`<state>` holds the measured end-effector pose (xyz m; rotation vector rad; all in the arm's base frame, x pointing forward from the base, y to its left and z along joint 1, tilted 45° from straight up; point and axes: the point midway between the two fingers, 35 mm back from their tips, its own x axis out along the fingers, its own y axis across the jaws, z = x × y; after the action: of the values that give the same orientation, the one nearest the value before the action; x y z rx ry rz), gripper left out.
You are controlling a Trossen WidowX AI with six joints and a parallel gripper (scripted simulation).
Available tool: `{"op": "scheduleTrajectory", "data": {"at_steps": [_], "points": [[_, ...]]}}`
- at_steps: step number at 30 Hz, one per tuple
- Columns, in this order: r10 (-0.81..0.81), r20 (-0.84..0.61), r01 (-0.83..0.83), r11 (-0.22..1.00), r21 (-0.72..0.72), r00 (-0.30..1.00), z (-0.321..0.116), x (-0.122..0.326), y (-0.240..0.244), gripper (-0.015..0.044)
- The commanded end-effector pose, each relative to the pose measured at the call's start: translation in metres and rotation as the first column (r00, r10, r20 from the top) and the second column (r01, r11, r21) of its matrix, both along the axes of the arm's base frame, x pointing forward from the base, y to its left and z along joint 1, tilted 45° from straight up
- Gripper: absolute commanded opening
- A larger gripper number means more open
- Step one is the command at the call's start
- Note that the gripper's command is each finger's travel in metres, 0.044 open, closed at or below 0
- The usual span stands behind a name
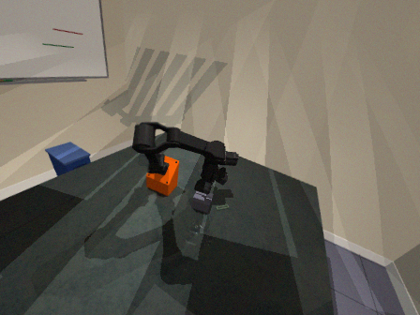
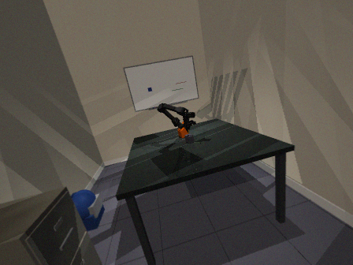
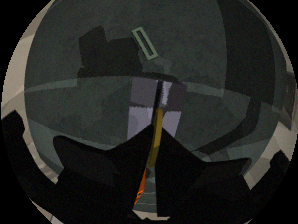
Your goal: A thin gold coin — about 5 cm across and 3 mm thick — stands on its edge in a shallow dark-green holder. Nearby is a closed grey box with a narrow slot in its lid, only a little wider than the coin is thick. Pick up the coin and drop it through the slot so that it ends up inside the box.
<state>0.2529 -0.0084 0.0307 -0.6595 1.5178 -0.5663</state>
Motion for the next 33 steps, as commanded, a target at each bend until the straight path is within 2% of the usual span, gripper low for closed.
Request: {"op": "scheduleTrajectory", "data": {"at_steps": [1,33], "points": [[0.001,-0.001,-0.001,1.0,0.0,1.0,0.0,0.001,0.0,0.0],[0.005,-0.005,-0.005,1.0,-0.001,1.0,-0.011,-0.001,-0.012,0.0]]}}
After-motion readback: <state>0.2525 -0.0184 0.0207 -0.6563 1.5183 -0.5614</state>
